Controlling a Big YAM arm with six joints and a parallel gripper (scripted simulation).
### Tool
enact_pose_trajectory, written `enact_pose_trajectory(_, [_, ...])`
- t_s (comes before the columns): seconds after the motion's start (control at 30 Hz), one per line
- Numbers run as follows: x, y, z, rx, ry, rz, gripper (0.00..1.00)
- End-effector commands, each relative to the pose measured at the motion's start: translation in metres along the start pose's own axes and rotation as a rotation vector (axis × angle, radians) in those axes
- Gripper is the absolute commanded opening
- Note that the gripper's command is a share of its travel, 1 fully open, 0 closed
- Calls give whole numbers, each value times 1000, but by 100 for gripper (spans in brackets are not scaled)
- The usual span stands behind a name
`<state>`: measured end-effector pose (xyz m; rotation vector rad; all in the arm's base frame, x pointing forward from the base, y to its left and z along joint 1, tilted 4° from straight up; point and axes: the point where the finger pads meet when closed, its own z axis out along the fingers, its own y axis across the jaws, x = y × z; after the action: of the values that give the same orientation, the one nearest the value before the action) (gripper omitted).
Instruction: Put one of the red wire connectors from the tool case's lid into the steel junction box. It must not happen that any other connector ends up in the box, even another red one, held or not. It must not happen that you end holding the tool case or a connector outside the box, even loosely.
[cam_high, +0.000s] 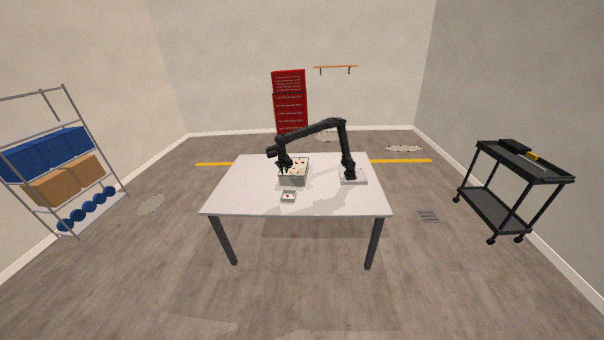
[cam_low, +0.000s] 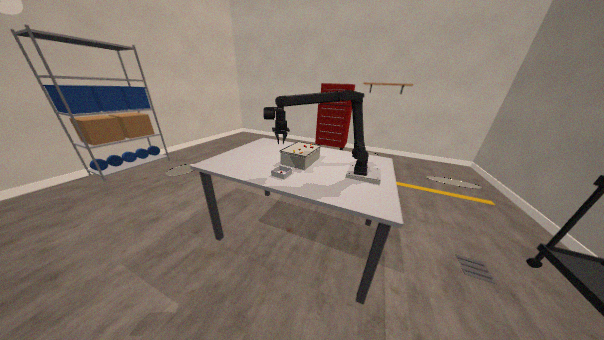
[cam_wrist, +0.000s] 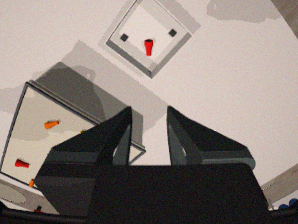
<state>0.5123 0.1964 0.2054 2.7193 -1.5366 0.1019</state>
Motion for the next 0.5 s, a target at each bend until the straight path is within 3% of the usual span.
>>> enact_pose_trajectory(0.0, [2,-13,-25,45,9,9,29])
enact_pose_trajectory(0.47, [3,-14,-23,40,9,10,29])
